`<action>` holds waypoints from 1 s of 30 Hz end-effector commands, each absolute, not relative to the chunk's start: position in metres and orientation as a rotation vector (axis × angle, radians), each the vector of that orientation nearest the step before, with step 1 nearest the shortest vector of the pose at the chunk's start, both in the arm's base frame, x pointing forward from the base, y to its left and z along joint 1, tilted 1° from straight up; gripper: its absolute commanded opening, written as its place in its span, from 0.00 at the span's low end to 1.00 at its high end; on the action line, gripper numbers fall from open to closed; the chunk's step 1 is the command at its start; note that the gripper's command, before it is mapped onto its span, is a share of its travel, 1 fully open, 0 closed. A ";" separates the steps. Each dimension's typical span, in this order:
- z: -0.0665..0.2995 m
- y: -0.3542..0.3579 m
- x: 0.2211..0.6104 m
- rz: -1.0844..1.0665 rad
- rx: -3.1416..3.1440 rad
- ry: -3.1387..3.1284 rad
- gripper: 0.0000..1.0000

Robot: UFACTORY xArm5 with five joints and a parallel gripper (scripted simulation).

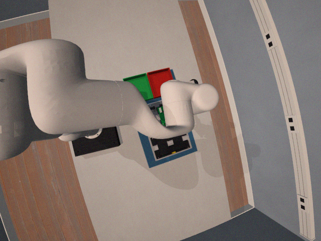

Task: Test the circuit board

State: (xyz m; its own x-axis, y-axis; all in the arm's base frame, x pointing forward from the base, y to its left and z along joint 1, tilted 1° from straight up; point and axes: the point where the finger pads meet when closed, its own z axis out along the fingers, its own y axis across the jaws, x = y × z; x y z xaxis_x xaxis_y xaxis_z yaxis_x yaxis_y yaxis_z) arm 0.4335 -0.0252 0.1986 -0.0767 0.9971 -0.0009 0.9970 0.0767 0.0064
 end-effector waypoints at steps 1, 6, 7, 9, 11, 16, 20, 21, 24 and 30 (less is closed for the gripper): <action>0.200 -0.025 0.435 0.011 2.129 2.299 0.00; 0.203 -0.025 0.440 0.011 2.129 2.299 0.00; 0.204 -0.025 0.442 0.011 2.129 2.299 0.00; 0.206 -0.024 0.446 0.011 2.129 2.299 0.00; 0.209 -0.024 0.452 0.011 2.129 2.299 0.00; 0.215 -0.023 0.468 0.011 2.129 2.299 0.00; 0.218 -0.022 0.474 0.011 2.129 2.299 0.00; 0.219 -0.022 0.477 0.011 2.129 2.299 0.00; 0.221 -0.022 0.486 0.011 2.129 2.299 0.00; 0.223 -0.021 0.494 0.011 2.129 2.299 0.00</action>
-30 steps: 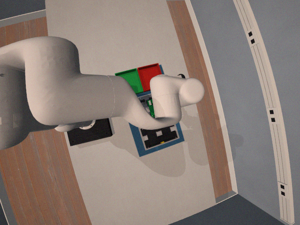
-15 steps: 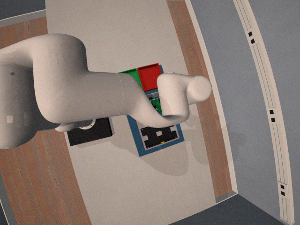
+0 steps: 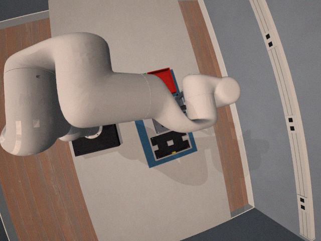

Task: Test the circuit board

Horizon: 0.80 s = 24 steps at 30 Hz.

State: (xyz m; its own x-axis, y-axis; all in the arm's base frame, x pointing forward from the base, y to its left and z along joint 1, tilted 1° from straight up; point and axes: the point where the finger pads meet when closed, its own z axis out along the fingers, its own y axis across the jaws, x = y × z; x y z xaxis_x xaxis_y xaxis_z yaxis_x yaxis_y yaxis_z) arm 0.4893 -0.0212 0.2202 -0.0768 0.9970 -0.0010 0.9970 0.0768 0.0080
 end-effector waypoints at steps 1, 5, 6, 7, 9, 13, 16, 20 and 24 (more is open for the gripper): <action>0.223 -0.021 0.495 0.011 2.129 2.299 0.00; 0.223 -0.021 0.495 0.011 2.129 2.299 0.00; 0.223 -0.021 0.495 0.011 2.129 2.299 0.00; 0.223 -0.021 0.495 0.011 2.129 2.299 0.00; 0.223 -0.021 0.495 0.011 2.129 2.299 0.00; 0.223 -0.021 0.495 0.011 2.129 2.299 0.28; 0.223 -0.021 0.495 0.011 2.129 2.299 0.28; 0.223 -0.021 0.495 0.011 2.129 2.299 0.28; 0.223 -0.021 0.495 0.011 2.129 2.299 0.28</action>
State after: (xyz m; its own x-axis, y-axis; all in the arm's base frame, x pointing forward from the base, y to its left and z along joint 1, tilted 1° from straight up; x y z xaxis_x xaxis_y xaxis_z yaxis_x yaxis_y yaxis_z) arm 0.4942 -0.0208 0.2210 -0.0767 0.9971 -0.0009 0.9970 0.0767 0.0069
